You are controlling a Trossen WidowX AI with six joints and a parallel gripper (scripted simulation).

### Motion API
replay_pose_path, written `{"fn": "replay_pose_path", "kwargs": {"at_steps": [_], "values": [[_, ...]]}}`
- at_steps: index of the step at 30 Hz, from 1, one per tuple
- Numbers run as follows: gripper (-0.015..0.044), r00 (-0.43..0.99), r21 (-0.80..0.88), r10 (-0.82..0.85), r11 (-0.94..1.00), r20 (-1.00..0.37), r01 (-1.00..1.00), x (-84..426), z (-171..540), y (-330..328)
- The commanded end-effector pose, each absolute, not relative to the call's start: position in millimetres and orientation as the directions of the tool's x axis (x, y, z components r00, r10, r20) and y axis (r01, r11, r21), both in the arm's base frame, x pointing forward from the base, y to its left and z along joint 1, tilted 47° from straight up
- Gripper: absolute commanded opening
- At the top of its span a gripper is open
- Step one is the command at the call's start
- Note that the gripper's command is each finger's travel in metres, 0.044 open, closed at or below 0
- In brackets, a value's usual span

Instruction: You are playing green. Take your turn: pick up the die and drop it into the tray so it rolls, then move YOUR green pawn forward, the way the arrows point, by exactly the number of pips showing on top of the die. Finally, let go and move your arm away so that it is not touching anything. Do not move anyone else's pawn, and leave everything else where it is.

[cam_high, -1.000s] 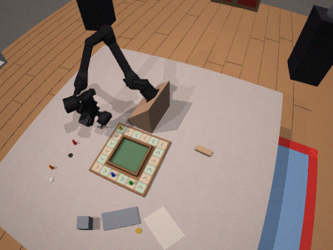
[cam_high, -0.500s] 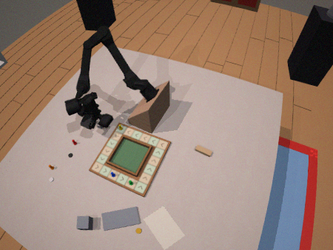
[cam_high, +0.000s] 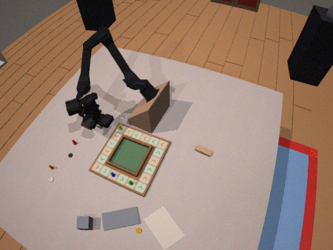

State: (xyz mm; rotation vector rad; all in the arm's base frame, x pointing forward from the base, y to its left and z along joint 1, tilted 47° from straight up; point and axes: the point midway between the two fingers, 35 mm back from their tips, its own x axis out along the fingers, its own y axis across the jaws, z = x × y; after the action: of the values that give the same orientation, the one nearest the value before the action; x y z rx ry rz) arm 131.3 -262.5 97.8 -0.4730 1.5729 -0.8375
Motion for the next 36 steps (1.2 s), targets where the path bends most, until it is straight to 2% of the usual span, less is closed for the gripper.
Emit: {"fn": "replay_pose_path", "kwargs": {"at_steps": [1, 21, 27, 36], "values": [[0.0000, -0.183, -0.734, -0.711, 0.660, -0.679, 0.159, 135, 102, -258], [0.0000, -0.184, -0.731, -0.707, 0.664, -0.683, 0.159, 146, 177, -183], [0.0000, -0.183, -0.733, -0.710, 0.662, -0.680, 0.155, 145, 183, -177], [0.0000, -0.176, -0.698, -0.695, 0.714, -0.697, -0.055, 173, 161, -170]]}}
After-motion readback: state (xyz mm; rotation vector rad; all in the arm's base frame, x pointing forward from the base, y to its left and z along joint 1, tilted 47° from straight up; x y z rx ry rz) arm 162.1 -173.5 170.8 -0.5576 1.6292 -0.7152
